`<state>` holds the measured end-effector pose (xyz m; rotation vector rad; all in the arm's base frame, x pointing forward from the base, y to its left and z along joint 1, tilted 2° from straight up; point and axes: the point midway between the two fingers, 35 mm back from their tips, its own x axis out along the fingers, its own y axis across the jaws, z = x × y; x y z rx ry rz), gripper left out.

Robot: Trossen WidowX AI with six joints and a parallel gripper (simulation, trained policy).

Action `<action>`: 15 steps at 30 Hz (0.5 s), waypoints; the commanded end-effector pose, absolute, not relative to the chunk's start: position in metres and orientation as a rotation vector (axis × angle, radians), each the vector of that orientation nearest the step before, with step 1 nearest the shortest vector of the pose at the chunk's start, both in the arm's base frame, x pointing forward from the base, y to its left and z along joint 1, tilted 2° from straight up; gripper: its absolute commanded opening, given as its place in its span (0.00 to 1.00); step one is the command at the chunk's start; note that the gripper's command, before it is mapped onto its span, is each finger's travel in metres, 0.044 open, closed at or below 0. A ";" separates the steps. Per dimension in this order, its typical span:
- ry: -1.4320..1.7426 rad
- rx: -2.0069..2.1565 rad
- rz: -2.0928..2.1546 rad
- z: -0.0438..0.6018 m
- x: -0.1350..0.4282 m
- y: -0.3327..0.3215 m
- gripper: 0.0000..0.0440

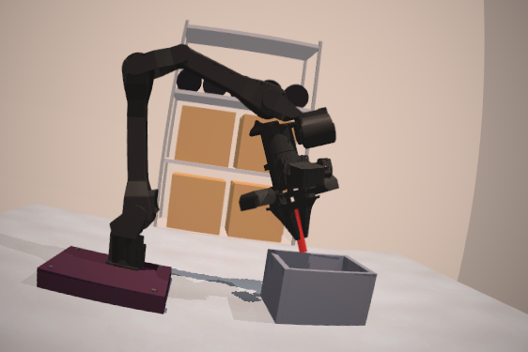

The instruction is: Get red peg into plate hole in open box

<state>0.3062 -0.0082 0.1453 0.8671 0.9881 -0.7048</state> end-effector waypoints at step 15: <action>1.028 0.890 -0.754 0.117 0.336 -0.041 0.03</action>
